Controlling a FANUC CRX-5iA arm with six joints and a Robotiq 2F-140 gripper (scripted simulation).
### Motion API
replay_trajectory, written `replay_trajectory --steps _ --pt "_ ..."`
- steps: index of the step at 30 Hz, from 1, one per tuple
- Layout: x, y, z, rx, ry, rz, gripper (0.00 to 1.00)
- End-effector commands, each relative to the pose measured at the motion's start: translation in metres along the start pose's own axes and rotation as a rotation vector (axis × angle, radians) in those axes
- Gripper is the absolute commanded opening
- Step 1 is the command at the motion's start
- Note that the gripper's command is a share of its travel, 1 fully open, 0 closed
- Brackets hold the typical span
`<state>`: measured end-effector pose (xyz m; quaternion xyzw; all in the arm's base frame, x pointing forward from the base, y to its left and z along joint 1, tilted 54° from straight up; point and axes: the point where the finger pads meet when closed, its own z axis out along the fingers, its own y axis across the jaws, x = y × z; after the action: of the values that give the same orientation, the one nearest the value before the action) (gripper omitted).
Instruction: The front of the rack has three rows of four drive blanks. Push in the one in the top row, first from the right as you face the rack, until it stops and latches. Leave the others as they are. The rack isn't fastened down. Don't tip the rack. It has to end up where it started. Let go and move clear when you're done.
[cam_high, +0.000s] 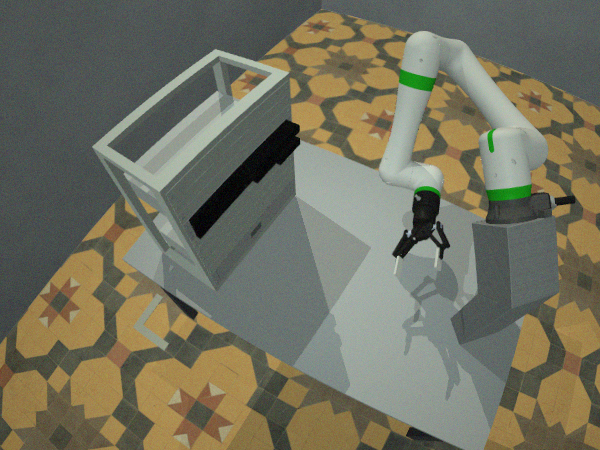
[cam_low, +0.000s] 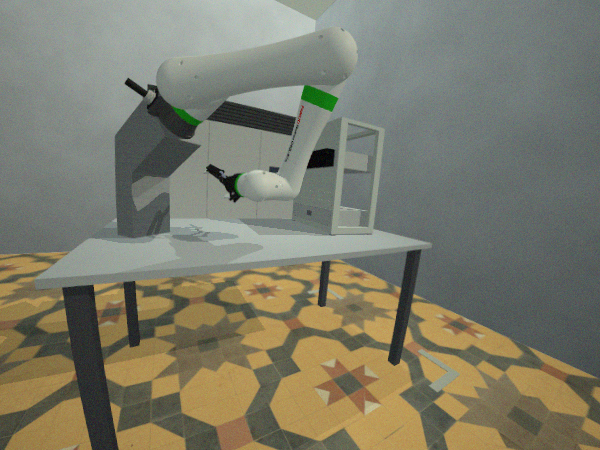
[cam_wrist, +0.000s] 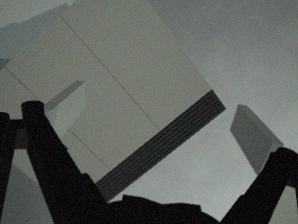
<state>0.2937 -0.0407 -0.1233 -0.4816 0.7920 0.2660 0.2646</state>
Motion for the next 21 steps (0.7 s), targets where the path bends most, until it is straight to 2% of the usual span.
replay_trajectory --steps 1,13,16,21 --pt "-0.011 0.006 0.007 -0.010 -0.029 0.053 1.00" --pt "-0.081 0.035 0.039 -0.095 -0.207 0.380 1.00" --pt "-0.088 0.037 0.041 -0.105 -0.223 0.410 1.00" --pt "-0.122 0.047 0.050 -0.158 -0.302 0.564 1.00"
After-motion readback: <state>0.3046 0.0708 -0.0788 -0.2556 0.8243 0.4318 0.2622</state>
